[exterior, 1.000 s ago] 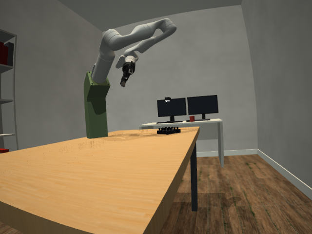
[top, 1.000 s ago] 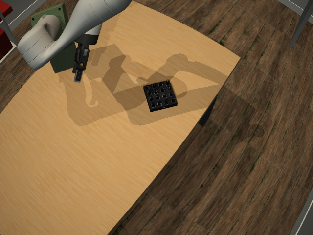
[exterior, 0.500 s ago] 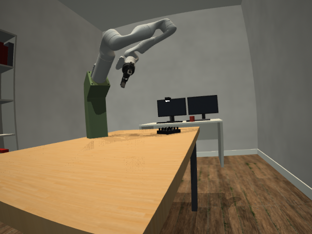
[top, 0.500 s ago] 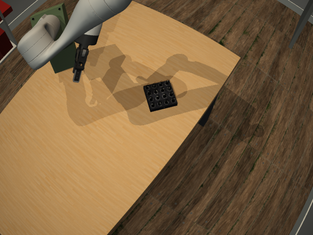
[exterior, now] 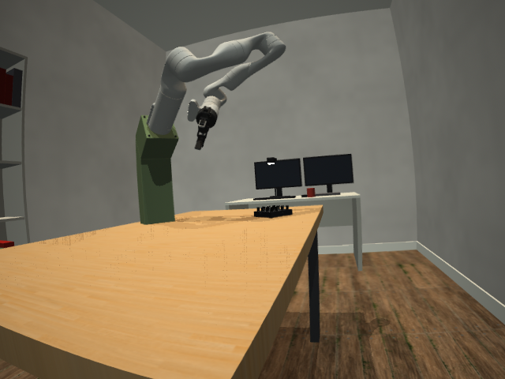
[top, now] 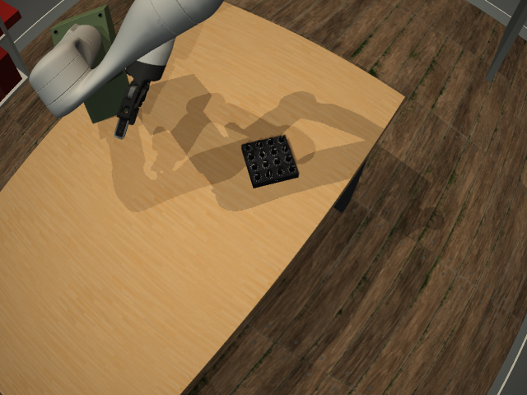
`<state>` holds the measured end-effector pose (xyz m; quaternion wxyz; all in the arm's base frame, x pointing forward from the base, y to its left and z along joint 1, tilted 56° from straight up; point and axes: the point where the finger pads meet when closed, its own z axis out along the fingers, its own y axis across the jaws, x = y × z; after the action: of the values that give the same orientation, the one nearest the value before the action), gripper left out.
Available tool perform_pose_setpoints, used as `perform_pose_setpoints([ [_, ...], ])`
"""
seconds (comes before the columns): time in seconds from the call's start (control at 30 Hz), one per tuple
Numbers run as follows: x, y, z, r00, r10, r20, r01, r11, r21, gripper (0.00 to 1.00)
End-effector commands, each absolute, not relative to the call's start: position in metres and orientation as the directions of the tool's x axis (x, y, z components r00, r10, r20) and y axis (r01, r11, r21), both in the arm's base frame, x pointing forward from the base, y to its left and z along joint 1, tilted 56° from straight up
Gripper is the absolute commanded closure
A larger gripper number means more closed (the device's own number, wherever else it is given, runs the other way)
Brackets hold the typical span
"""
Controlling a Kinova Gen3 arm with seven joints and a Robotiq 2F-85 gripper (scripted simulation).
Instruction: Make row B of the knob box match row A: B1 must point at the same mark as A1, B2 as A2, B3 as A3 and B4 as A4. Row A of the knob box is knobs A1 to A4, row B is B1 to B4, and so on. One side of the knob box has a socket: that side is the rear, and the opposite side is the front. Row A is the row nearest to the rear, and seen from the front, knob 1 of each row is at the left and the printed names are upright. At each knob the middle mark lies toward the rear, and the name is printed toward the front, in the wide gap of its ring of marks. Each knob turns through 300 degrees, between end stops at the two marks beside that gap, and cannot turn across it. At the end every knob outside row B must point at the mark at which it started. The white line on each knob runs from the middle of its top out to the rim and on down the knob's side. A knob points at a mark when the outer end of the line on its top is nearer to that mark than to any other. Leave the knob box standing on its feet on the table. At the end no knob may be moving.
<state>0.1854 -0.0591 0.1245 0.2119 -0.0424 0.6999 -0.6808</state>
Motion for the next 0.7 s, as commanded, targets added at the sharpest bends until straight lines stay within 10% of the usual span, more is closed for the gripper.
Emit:
perform_pose_setpoints([
  [0.0, 0.186, -0.063, 0.118, -0.897, -0.327, -0.297, 0.281, 0.096, -0.955, 0.0],
  [0.67, 0.217, -0.08, 0.054, -0.599, -0.037, -0.8, 0.753, 0.314, -0.578, 0.0],
])
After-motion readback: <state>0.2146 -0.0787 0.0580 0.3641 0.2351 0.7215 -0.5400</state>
